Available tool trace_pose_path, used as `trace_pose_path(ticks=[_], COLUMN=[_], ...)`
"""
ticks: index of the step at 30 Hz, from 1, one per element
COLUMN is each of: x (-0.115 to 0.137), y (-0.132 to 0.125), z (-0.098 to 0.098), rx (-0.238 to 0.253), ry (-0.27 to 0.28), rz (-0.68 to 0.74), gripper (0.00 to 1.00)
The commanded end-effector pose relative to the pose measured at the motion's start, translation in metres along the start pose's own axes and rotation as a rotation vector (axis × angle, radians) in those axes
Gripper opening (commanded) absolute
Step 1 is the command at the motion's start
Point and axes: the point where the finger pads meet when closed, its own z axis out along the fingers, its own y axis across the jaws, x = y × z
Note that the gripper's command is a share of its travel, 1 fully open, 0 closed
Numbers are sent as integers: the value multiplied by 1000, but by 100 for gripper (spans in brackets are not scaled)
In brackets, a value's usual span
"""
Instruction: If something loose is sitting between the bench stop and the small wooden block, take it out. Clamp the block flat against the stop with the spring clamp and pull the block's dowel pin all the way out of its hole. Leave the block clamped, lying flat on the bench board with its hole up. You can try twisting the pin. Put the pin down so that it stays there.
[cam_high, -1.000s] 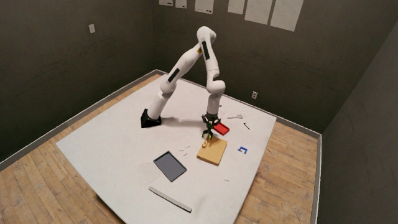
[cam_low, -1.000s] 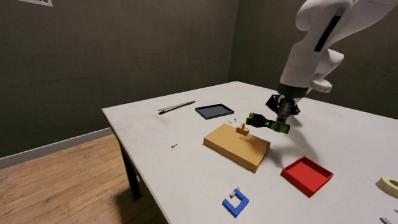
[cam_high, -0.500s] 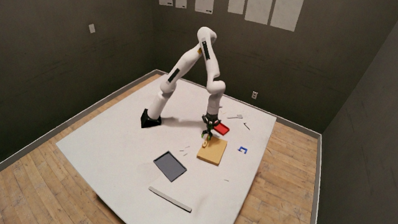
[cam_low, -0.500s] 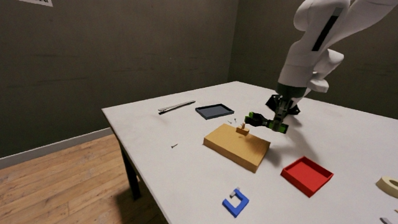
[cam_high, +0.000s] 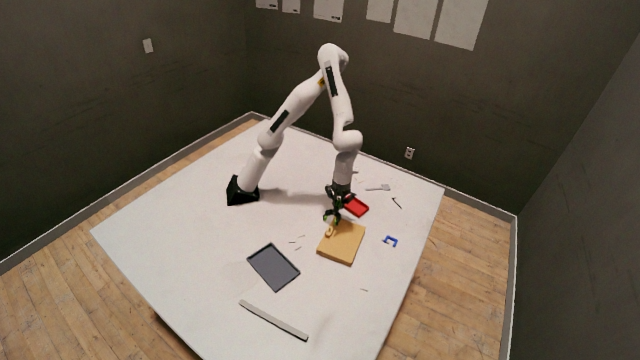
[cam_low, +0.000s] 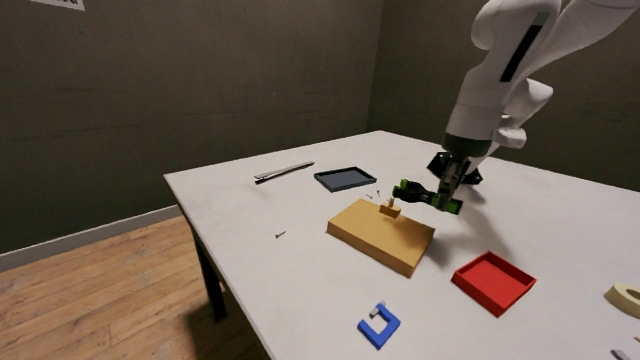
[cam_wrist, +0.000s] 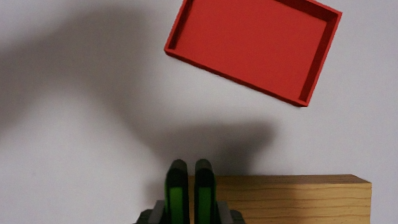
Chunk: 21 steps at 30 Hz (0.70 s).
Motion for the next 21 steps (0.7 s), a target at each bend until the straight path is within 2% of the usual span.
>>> trace_pose_path(ticks=[1, 21], x=[-1, -1], y=[2, 2], z=[-1, -1], rx=[-2, -2], ry=[4, 4], rz=[17, 23], gripper=[32, 32])
